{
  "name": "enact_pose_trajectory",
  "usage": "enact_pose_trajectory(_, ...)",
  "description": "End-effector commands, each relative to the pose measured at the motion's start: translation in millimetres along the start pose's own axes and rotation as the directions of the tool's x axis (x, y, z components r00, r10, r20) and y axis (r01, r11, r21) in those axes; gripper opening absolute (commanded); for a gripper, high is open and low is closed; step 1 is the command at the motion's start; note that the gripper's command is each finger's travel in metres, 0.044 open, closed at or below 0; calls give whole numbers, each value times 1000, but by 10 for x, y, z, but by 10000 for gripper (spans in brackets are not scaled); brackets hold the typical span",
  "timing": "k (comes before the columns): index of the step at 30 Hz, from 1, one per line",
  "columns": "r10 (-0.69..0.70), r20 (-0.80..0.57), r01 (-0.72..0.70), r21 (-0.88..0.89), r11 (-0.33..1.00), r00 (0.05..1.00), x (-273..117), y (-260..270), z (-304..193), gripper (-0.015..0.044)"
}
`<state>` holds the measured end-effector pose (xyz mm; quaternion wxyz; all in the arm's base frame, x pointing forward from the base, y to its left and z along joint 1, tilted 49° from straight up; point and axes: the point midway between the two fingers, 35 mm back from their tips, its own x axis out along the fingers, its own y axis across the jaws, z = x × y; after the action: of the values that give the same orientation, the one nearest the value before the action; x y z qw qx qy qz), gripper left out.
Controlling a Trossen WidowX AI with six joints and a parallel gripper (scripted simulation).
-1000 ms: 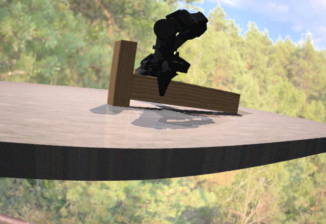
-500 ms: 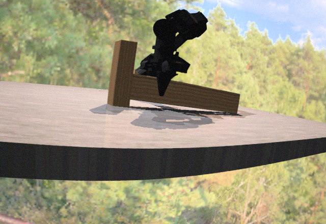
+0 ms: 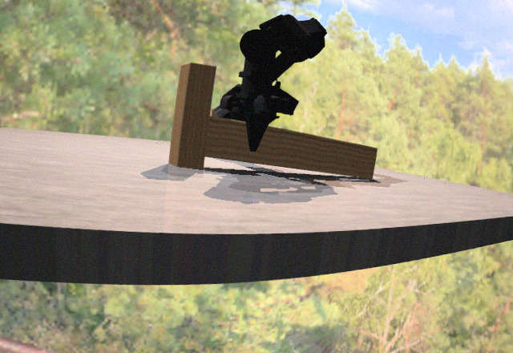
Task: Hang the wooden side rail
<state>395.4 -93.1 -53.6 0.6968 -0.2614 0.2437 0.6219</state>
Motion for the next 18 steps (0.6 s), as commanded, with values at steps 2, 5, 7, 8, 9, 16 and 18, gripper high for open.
enact_pose_trajectory(2,-7,-4,7,1,1000,1000,-25,-5,-37,0)
enact_pose_trajectory(5,-7,-4,7,1,1000,1000,-26,-7,-39,0)
enact_pose_trajectory(7,-7,-4,7,1,1000,1000,-28,-8,-41,0)
enact_pose_trajectory(8,-7,-4,7,1,1000,1000,-29,-9,-42,0)
enact_pose_trajectory(9,-7,-4,7,1,1000,1000,-30,-10,-42,0)
enact_pose_trajectory(16,-7,-4,7,1,1000,1000,-37,-8,-50,0)
enact_pose_trajectory(18,-7,-4,7,1,1000,1000,-37,-7,-51,0)
